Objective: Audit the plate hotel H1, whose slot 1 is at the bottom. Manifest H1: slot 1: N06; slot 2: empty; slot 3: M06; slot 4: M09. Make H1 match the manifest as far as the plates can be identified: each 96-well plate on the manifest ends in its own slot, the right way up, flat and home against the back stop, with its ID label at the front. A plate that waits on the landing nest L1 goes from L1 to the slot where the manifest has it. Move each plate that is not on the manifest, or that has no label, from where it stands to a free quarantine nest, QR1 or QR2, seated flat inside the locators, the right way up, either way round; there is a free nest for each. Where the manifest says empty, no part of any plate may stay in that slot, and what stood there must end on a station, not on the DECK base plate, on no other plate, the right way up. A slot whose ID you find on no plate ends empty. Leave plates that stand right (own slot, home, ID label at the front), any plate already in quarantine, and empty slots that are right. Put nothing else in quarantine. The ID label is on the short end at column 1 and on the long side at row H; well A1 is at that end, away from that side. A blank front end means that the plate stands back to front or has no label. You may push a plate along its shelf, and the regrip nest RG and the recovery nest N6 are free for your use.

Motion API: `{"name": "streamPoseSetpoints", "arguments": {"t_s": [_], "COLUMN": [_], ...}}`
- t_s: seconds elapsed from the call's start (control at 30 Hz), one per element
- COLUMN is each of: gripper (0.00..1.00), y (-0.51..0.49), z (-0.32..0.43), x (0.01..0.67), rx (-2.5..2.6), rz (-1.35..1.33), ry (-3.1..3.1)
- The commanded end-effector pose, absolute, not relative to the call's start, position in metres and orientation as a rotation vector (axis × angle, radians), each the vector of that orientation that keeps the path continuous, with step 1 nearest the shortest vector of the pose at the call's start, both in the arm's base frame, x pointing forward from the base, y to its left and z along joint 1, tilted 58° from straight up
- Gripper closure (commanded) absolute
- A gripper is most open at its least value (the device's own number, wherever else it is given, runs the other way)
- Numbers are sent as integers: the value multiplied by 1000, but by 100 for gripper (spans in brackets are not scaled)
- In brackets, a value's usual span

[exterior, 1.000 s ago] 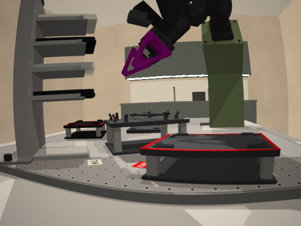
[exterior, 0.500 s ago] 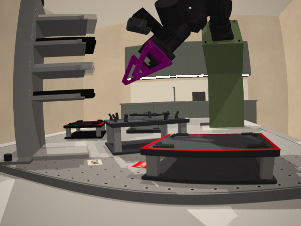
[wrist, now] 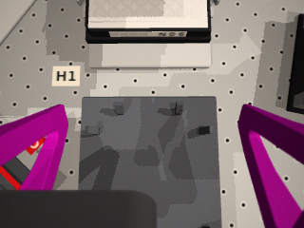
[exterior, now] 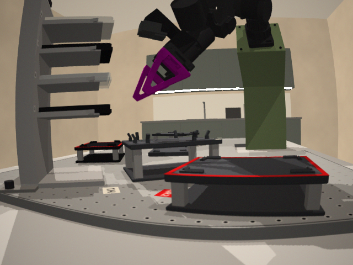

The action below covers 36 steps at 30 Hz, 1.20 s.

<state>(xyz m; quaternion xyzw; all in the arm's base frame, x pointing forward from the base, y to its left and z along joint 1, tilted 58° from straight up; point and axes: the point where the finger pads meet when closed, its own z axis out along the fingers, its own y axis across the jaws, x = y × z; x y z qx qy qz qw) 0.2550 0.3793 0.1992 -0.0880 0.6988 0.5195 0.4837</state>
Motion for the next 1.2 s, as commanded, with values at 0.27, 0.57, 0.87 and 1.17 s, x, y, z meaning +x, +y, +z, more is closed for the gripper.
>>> {"name": "streamPoseSetpoints", "arguments": {"t_s": [0.27,0.57,0.87,1.17], "gripper": [0,0,0,0], "y": [379,379,379,379], "z": [209,209,209,209], "x": [261,261,261,261], "rx": [-203,-203,-203,-203], "rz": [1268,1268,1268,1268], "ry": [1679,1679,1679,1679]}}
